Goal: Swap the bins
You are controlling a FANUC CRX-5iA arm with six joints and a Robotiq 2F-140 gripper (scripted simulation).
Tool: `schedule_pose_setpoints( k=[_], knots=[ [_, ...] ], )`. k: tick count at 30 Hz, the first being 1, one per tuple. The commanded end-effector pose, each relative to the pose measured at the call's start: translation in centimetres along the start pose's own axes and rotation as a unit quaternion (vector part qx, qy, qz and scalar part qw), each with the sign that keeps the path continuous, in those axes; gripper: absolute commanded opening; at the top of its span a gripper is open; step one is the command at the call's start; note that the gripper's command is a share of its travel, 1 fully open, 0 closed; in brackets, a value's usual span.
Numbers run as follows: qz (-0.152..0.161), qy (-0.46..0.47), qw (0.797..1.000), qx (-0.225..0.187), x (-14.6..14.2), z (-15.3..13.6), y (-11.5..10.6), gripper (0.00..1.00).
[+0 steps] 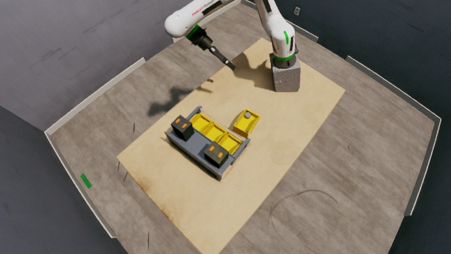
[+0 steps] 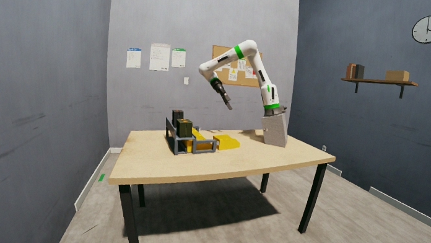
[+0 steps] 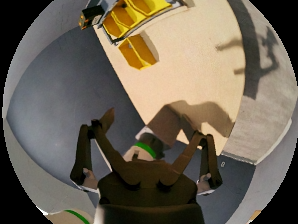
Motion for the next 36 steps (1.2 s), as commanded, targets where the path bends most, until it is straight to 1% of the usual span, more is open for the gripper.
schedule_pose_setpoints(
  k=[1,8,14,16,22,29,31,33,36],
  knots=[
    [-0.031,-0.009,0.999,-0.015,-1.3,1.5,-0.2,1.0],
    [-0.094,-0.037,0.994,-0.03,-5.0,4.8,-0.4,1.0],
    [-0.145,-0.065,0.987,-0.034,-8.9,7.5,-0.3,1.0],
    [-0.145,-0.065,0.987,-0.034,-8.9,7.5,-0.3,1.0],
    [-0.192,-0.095,0.976,-0.03,-13.4,9.9,-0.1,1.0],
    [-0.24,-0.133,0.961,-0.015,-19.4,12.1,0.5,1.0],
    [-0.252,-0.145,0.957,-0.009,-21.3,12.6,0.7,1.0],
    [-0.252,-0.145,0.957,-0.009,-21.3,12.6,0.7,1.0],
    [-0.268,-0.163,0.95,0.001,-24.2,13.1,1.1,1.0]
  ],
)
Point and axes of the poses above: the point where the finger pads meet when closed, its own y axis out along the fingers, its own x axis across the jaws, z = x × y, the point moved 6 cm from there along -y, back along the fingers, and after that the axes turned 9 degrees about -y, right-handed, at the moved point
